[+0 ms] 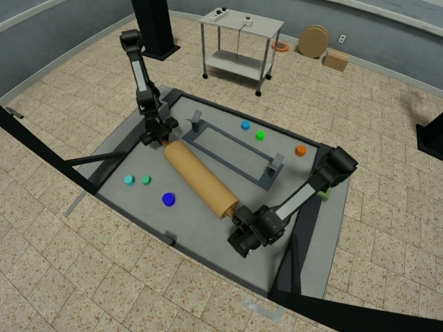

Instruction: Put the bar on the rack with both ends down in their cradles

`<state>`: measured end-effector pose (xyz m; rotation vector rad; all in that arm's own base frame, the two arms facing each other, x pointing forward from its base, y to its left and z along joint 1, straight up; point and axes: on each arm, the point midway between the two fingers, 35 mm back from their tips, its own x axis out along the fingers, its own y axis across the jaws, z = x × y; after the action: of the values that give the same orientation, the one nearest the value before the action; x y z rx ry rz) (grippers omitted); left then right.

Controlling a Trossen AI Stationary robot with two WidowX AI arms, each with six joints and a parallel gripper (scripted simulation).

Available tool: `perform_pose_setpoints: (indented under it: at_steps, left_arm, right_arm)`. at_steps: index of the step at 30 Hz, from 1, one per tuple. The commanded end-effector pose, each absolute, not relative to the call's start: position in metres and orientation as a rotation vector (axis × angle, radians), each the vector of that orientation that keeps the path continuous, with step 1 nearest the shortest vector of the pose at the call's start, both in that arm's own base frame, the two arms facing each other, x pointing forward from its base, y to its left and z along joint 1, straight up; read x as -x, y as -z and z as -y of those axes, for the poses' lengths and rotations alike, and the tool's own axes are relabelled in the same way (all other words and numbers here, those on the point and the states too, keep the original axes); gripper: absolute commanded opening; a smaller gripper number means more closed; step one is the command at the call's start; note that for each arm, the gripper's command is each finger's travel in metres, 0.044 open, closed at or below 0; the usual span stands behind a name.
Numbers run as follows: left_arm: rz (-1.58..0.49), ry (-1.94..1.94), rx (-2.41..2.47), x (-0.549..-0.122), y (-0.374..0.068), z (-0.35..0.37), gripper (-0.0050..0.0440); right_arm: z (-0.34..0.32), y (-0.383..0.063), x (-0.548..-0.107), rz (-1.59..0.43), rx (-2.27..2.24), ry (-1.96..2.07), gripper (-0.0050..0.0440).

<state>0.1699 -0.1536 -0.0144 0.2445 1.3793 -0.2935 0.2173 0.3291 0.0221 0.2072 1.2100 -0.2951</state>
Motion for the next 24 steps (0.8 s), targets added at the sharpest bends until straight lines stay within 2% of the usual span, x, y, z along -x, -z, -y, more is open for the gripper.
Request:
perform_pose_setpoints:
  at_steps: [1, 24]
  left_arm:
    - [-1.376, 0.293, -0.244, -0.1699, 0.0143, 0.1522, 0.005]
    - [-1.382, 0.291, -0.243, -0.1689, 0.0154, 0.1523, 0.005]
  right_arm:
    - [-0.3297, -0.025, -0.2185, -1.21, -0.215, 0.286, 0.005]
    - [-0.3278, -0.0234, -0.2193, -1.206, -0.208, 0.293, 0.005]
